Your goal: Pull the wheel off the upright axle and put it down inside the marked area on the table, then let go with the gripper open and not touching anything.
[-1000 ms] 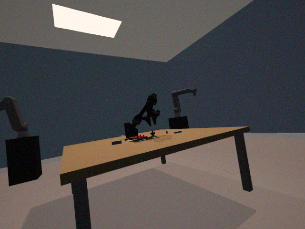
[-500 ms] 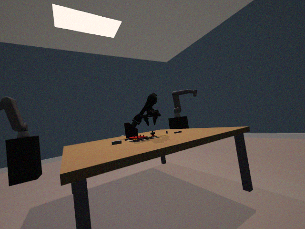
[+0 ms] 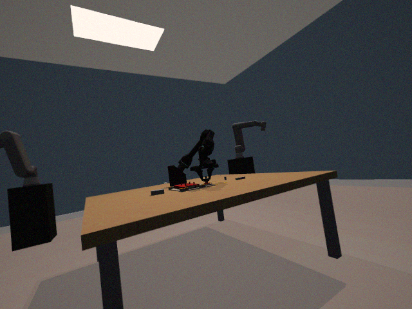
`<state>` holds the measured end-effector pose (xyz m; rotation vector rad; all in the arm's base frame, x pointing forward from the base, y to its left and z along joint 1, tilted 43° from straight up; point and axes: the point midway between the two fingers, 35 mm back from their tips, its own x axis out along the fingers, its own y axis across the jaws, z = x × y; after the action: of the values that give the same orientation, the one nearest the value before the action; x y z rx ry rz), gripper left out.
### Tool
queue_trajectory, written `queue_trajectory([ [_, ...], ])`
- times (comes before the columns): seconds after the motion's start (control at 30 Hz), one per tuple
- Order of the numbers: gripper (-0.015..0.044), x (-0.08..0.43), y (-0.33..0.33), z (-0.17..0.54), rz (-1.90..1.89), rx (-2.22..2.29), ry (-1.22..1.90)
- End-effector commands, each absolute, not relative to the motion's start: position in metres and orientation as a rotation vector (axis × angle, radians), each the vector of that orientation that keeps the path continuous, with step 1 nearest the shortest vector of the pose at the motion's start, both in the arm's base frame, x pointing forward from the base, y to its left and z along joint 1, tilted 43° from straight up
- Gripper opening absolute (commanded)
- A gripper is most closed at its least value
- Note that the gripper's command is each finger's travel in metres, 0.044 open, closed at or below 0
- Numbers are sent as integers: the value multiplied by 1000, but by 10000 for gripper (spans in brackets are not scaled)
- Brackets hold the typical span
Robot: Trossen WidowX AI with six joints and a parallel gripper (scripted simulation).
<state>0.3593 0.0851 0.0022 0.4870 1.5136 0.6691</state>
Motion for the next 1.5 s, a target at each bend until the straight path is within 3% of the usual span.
queue_trajectory([
  [0.0, 208, 360, 83, 4, 668, 487, 1509],
  [0.23, 161, 360, 83, 4, 668, 487, 1509],
  [0.43, 4, 360, 82, 5, 668, 487, 1508],
  [1.47, 0, 361, 75, 12, 665, 489, 1505],
])
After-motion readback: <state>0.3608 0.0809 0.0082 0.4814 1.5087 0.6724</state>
